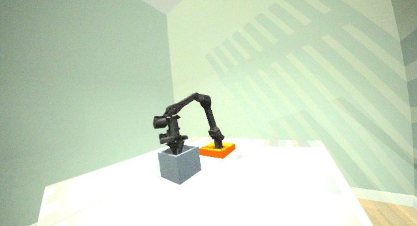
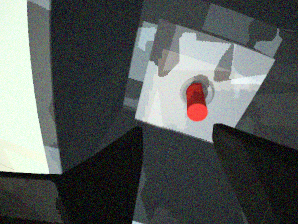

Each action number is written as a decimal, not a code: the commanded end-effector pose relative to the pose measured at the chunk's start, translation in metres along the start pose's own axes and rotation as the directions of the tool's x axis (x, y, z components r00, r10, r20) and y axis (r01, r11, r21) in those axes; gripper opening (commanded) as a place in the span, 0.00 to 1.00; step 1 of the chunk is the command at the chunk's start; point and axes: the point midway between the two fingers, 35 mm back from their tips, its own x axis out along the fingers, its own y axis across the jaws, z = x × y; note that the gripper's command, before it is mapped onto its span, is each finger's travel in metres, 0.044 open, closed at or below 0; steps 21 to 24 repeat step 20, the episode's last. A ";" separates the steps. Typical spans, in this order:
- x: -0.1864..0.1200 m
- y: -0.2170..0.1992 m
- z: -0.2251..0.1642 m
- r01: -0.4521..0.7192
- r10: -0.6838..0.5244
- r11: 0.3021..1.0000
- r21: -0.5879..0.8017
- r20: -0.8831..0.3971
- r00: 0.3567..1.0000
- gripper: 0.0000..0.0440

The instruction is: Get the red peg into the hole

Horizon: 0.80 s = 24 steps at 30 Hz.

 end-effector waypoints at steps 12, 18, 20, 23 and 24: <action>-0.042 0.021 0.007 -0.141 0.141 0.990 0.003 -0.075 0.987 0.55; -0.058 0.028 0.013 -0.189 0.187 0.982 -0.012 -0.086 0.979 0.48; -0.063 0.030 0.015 -0.206 0.203 0.978 -0.024 -0.085 0.975 0.45; -0.063 0.030 0.015 -0.206 0.203 0.978 -0.024 -0.085 0.975 0.45; -0.063 0.030 0.015 -0.206 0.203 0.978 -0.024 -0.085 0.975 0.45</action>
